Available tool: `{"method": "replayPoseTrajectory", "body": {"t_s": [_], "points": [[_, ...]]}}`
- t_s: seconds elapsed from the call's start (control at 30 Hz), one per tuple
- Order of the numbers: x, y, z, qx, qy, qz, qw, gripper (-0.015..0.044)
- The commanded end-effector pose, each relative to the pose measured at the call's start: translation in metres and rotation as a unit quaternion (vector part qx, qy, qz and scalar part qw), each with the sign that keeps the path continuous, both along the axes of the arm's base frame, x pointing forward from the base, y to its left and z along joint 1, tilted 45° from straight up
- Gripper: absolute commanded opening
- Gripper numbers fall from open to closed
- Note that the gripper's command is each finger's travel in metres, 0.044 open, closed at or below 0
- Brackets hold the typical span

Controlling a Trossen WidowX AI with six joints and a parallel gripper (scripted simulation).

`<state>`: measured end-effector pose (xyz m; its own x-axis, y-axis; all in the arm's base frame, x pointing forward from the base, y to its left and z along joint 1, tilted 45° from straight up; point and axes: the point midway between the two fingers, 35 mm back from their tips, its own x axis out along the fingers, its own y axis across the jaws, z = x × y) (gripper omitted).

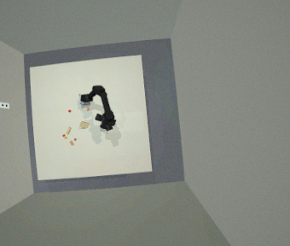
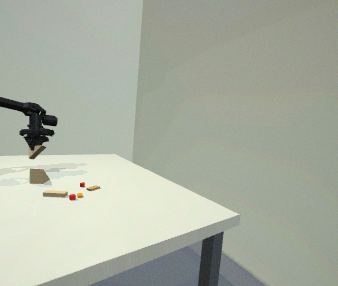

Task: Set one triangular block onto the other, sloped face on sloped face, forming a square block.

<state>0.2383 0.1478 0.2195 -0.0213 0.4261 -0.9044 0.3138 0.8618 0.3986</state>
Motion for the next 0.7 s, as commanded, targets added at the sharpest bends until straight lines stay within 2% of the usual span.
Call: {"method": "replayPoseTrajectory", "body": {"t_s": [0.0,0.33,0.67], "points": [[0.0007,-0.0008,-0.001,0.012,0.041,-0.065,0.997,0.0],[0.0024,-0.0021,0.0001,0.038,0.132,-0.207,0.969,0.0],[0.0047,-0.0037,0.0021,0.058,0.225,-0.34,0.911,0.0]]}}
